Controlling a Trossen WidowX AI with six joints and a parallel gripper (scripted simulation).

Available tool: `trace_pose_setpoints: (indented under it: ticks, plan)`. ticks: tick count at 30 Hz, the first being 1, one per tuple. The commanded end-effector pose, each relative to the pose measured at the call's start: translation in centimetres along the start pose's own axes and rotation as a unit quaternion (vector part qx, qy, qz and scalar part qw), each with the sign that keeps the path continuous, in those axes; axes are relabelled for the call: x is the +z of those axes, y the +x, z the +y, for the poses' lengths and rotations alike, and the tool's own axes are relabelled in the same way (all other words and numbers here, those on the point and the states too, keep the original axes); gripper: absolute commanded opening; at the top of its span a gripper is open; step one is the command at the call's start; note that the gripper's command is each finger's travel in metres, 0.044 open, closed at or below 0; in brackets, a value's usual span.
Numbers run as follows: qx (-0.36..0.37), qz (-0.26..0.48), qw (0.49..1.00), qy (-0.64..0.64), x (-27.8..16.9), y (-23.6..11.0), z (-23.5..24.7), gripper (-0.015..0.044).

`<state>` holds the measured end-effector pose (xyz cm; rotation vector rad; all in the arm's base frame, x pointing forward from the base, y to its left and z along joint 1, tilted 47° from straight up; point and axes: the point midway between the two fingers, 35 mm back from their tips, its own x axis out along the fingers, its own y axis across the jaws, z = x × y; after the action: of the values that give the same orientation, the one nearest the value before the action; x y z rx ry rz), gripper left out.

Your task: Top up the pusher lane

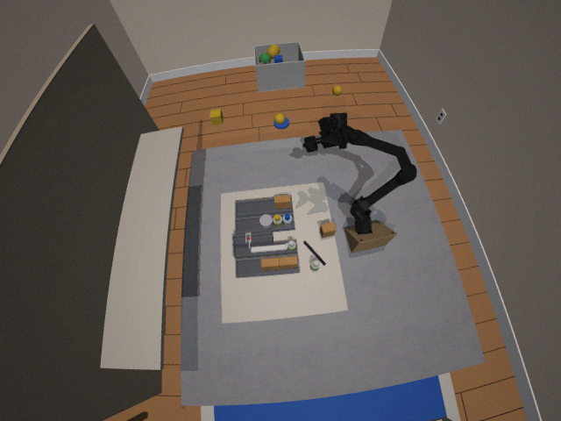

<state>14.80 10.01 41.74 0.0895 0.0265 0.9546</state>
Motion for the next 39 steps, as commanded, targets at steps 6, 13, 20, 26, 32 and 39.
trace_pose_setpoints:
  ticks: [6, 13, 20, 26, 32, 39]
  plan:
    - [-0.039, 0.046, 0.985, 0.162, -2.5, 3.3, -5.7, 0.044]
    - [-0.121, 0.189, 0.908, 0.353, -11.1, 9.5, -10.6, 0.044]
    - [-0.233, 0.366, 0.791, 0.431, -22.2, 13.4, -10.4, 0.044]
    - [-0.359, 0.524, 0.673, 0.379, -32.1, 13.4, -8.2, 0.044]
    - [-0.474, 0.63, 0.576, 0.215, -39.2, 11.0, -5.8, 0.044]
    - [-0.547, 0.659, 0.515, -0.038, -43.2, 8.7, -4.2, 0.044]
